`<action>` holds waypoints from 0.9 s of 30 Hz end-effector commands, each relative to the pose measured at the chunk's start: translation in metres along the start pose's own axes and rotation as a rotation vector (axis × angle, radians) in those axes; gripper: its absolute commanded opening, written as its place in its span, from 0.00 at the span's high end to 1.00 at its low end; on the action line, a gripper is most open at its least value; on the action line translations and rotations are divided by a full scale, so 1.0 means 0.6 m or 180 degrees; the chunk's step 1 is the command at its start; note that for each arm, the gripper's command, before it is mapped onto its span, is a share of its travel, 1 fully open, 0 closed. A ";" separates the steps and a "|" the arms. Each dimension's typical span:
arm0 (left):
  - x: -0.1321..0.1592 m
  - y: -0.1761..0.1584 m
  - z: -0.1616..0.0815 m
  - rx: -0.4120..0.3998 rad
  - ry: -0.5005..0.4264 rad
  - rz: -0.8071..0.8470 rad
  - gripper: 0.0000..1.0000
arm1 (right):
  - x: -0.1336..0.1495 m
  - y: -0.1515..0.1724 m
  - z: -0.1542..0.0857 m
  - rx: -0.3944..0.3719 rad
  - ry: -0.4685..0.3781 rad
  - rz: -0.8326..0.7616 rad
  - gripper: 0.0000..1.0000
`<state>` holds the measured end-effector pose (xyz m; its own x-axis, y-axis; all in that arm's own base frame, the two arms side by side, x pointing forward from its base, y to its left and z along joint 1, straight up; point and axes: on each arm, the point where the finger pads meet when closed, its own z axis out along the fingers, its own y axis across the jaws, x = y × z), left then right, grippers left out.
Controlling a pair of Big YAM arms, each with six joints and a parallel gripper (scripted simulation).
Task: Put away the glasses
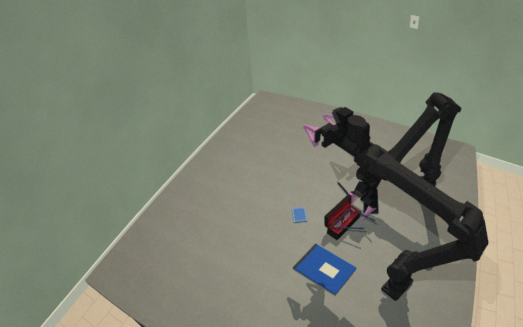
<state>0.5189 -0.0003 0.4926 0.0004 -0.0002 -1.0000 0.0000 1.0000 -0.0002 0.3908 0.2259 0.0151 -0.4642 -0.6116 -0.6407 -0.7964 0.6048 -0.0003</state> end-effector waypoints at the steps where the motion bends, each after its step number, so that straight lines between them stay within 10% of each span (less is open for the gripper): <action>1: -0.048 0.002 0.008 -0.0015 -0.0180 0.0015 0.00 | -0.051 -0.014 0.007 0.0049 -0.0163 -0.0048 0.04; 2: -0.048 0.002 0.008 -0.0015 -0.0180 0.0015 0.00 | -0.051 -0.014 0.007 0.0048 -0.0163 -0.0048 0.43; 27: -0.048 0.002 0.008 -0.0015 -0.0180 0.0015 0.00 | -0.037 -0.021 -0.008 0.0079 -0.0136 0.0018 0.43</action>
<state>0.5189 -0.0003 0.4926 0.0004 -0.0002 -1.0000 0.0000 1.0000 -0.0002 0.3919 0.2276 0.0144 -0.4630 -0.6108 -0.6424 -0.7968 0.6042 -0.0002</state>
